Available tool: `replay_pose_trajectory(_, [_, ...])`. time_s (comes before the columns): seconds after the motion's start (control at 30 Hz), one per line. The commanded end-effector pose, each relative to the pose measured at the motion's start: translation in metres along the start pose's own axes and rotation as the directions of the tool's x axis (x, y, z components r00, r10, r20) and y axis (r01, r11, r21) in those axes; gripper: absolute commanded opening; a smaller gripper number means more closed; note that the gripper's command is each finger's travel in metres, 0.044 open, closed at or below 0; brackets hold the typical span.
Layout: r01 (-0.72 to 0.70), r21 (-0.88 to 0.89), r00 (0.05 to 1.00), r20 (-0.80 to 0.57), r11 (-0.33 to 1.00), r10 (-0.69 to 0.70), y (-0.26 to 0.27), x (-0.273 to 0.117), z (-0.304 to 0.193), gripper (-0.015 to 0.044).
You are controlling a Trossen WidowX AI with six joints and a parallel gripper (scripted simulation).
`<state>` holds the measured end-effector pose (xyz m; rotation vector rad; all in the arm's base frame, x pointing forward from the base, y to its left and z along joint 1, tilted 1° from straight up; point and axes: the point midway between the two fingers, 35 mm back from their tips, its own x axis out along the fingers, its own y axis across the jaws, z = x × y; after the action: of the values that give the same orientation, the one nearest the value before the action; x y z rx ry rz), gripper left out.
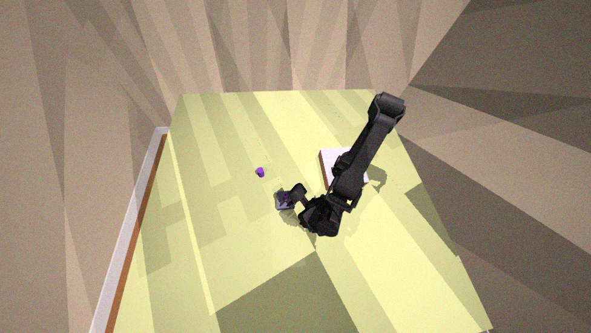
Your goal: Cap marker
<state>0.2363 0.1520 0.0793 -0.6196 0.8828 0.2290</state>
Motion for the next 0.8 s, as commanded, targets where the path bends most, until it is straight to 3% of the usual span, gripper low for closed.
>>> replay_pose_trajectory(0.0, [0.0,-0.008,1.0,-0.006,1.0,0.0,-0.001,0.001,0.001,0.0374])
replay_pose_trajectory(0.17, [-0.05,-0.213,0.986,-0.166,0.976,0.014,-0.042,0.022,0.011,0.0248])
replay_pose_trajectory(0.3, [-0.17,-0.358,0.953,-0.296,0.918,0.061,-0.085,0.041,0.012,0.0248])
replay_pose_trajectory(0.53, [-0.361,-0.403,0.886,-0.43,0.841,0.174,-0.158,0.062,-0.007,0.0248])
replay_pose_trajectory(0.77, [-0.574,-0.536,0.811,-0.475,0.619,0.341,-0.228,0.077,-0.04,0.0248])
